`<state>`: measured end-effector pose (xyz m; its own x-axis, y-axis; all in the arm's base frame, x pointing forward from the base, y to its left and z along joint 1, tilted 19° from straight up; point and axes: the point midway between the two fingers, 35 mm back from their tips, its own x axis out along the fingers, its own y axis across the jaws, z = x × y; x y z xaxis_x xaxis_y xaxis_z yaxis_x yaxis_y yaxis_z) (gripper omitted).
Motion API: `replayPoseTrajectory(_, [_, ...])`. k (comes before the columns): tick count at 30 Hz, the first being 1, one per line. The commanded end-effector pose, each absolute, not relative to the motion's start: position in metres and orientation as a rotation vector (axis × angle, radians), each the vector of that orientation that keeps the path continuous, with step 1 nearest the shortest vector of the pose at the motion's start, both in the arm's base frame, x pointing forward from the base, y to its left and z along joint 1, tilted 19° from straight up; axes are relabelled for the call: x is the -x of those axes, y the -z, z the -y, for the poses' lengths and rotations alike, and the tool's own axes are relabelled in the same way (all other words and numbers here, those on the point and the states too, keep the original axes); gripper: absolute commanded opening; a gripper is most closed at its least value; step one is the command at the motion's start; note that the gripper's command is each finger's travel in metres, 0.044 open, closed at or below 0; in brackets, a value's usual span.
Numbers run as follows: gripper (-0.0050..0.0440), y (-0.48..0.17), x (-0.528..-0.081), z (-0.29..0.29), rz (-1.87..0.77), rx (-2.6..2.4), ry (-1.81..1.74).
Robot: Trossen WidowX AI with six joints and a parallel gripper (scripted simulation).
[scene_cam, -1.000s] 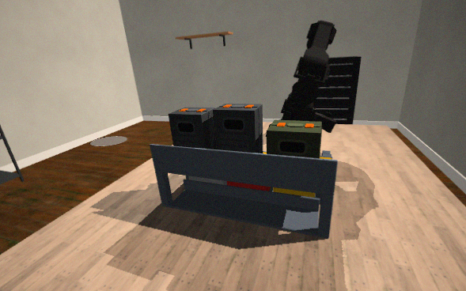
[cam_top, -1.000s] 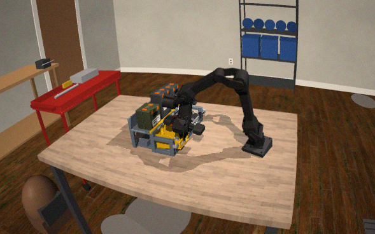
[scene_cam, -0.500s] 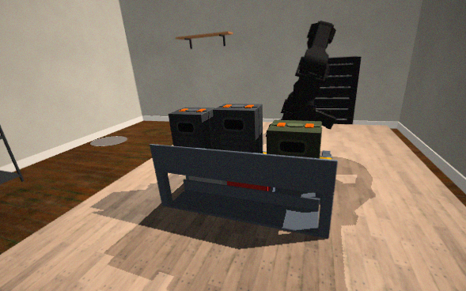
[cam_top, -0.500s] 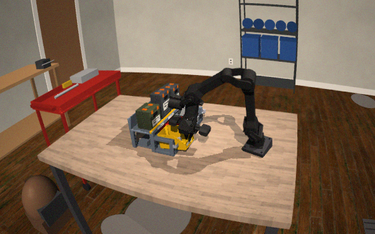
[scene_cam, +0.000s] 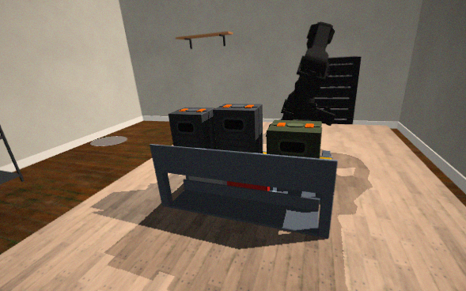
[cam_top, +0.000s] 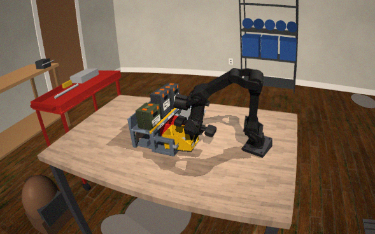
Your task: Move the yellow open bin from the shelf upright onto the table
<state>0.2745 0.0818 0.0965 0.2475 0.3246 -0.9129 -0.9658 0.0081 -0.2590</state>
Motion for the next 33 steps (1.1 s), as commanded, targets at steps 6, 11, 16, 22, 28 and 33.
replayPoseTrajectory(6, [0.0, -0.101, -0.266, -0.081, -0.75, 1.109, -1.17])
replayPoseTrajectory(11, [0.0, -0.098, -0.23, -0.08, -0.755, 1.107, -1.172])
replayPoseTrajectory(16, [0.0, -0.098, -0.23, -0.08, -0.755, 1.107, -1.172])
replayPoseTrajectory(22, [0.0, -0.098, -0.23, -0.08, -0.755, 1.107, -1.172])
replayPoseTrajectory(28, [0.0, -0.098, -0.233, -0.08, -0.757, 1.106, -1.173])
replayPoseTrajectory(33, [0.0, -0.098, -0.233, -0.08, -0.757, 1.106, -1.173])
